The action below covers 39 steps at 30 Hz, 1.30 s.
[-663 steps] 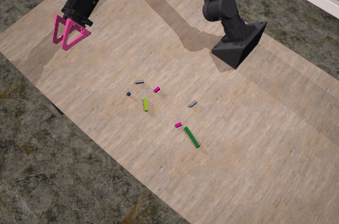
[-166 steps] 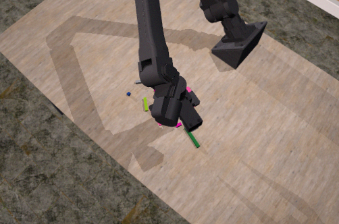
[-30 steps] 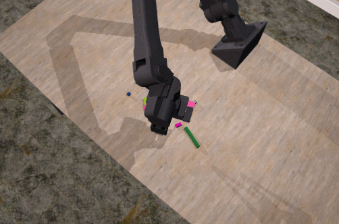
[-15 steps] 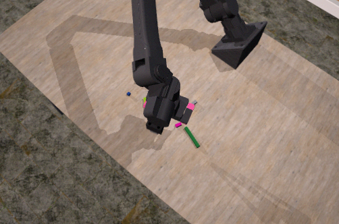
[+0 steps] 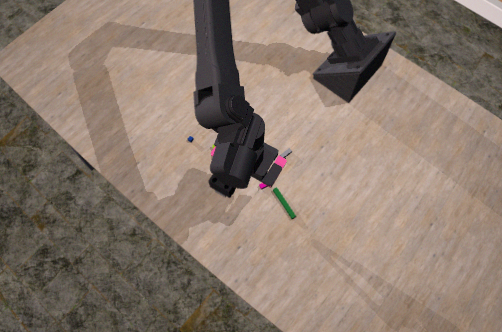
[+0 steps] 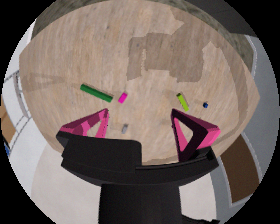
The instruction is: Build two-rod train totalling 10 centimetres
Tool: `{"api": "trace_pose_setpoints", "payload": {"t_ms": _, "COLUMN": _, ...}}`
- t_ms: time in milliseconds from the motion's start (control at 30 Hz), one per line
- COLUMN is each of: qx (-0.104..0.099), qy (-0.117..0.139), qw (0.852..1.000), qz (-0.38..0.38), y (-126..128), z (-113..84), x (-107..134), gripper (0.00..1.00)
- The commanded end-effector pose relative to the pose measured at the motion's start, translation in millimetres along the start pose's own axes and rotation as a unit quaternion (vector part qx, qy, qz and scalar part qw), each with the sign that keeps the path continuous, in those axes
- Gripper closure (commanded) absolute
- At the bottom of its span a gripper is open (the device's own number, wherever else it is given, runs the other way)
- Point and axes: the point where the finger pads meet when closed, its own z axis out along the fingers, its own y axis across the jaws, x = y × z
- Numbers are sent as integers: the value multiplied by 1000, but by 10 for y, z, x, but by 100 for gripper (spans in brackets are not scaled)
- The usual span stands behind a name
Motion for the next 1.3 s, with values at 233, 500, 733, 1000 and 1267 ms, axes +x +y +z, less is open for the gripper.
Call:
{"api": "trace_pose_setpoints", "payload": {"t_ms": 233, "qx": -4, "qy": -23, "qw": 996, "qz": 84, "y": -172, "z": -208, "x": -222, "gripper": 0}}
{"api": "trace_pose_setpoints", "payload": {"t_ms": 500, "qx": -5, "qy": -20, "qw": 992, "qz": 126, "y": -211, "z": -180, "x": -225, "gripper": 0}}
{"api": "trace_pose_setpoints", "payload": {"t_ms": 733, "qx": -5, "qy": -28, "qw": 993, "qz": 116, "y": -127, "z": -253, "x": -236, "gripper": 0}}
{"api": "trace_pose_setpoints", "payload": {"t_ms": 1000, "qx": -6, "qy": -19, "qw": 980, "qz": 198, "y": -235, "z": -177, "x": -239, "gripper": 0}}
{"api": "trace_pose_setpoints", "payload": {"t_ms": 1267, "qx": -7, "qy": -23, "qw": 973, "qz": 228, "y": -215, "z": -215, "x": -251, "gripper": 0}}
